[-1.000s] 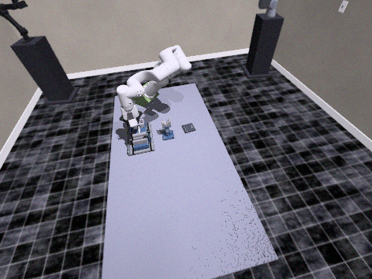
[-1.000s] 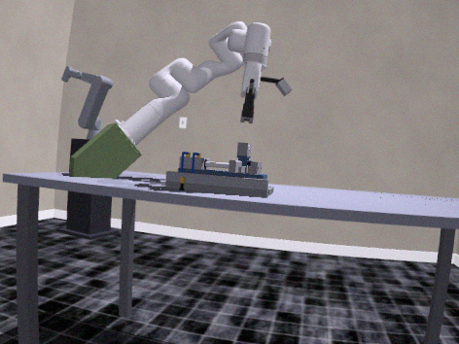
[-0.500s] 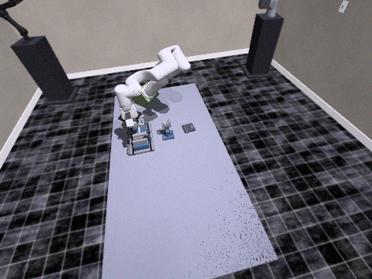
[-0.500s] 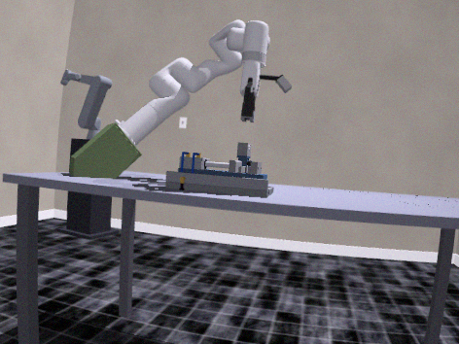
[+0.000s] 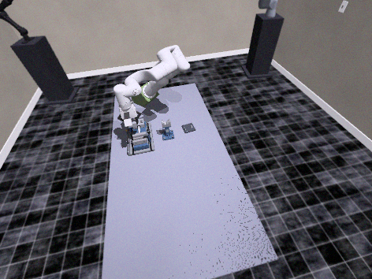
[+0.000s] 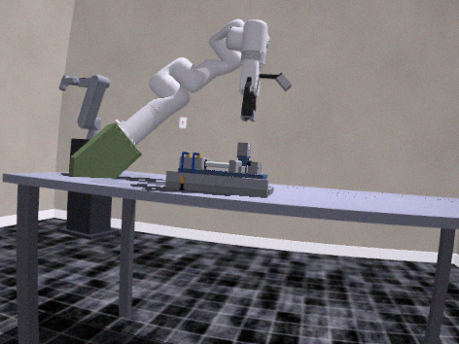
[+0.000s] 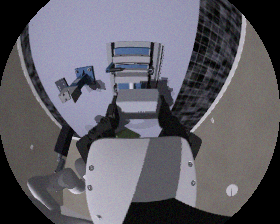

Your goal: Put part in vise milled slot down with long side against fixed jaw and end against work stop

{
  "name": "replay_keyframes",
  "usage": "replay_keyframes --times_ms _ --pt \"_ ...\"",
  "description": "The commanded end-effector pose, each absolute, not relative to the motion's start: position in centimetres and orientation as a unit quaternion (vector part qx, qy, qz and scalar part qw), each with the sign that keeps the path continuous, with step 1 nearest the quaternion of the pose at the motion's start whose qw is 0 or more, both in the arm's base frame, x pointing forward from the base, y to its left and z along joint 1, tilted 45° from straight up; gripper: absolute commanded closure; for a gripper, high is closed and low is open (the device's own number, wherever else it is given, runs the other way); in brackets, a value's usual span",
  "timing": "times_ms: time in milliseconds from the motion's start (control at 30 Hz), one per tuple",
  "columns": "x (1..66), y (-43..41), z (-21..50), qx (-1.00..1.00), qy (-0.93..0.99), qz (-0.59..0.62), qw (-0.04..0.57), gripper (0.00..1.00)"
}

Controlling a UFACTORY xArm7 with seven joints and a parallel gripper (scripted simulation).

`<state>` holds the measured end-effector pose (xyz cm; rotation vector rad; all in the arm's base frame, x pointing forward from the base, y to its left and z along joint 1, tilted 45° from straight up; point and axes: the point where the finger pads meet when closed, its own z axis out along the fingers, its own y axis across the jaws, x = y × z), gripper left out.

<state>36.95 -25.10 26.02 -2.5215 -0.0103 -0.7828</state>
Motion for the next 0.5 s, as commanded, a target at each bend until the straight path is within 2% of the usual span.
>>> replay_keyframes --times_ms 0,467 --pt "36.92 -25.34 26.14 -0.925 0.002 -0.289 0.249 1.0" --pt "36.94 -25.42 26.16 -0.924 0.008 -0.289 0.251 1.0"
